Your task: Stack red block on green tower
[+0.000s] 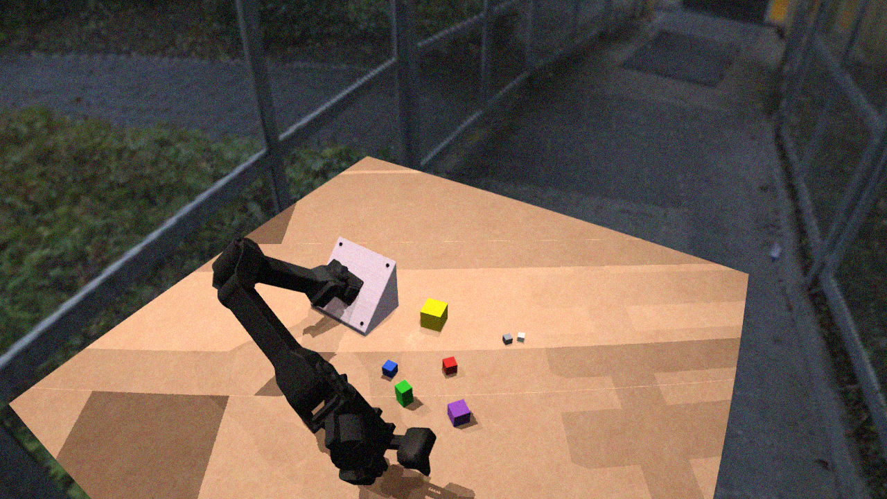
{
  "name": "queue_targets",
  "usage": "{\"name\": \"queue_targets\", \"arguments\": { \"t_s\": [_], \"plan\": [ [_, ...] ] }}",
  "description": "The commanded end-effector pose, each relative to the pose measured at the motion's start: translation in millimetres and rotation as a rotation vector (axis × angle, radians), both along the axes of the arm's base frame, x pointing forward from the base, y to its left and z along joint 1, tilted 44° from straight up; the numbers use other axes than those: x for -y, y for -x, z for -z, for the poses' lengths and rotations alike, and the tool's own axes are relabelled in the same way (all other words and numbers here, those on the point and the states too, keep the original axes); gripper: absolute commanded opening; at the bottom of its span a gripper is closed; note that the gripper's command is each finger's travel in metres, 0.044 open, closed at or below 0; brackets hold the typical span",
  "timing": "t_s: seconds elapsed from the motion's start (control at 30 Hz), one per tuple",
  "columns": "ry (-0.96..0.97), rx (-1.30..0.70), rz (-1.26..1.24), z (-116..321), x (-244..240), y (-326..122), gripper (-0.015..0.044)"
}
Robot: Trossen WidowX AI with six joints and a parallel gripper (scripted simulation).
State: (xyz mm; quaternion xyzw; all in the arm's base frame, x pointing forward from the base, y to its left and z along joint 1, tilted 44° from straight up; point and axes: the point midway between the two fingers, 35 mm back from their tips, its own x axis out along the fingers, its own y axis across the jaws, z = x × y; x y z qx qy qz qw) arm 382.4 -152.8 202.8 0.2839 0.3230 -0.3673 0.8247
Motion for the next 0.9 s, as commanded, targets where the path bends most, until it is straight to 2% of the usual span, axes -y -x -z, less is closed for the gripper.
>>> {"name": "queue_targets", "arguments": {
  "t_s": [0.0, 0.43, 0.87],
  "plan": [
    [-0.015, -0.101, -0.022, 28, -30, -2, 0.0440],
    [0.063, -0.424, -0.092, 102, -128, 22, 0.0440],
    [0.330, -0.655, -0.187, 142, -199, 73, 0.0440]
  ]
}}
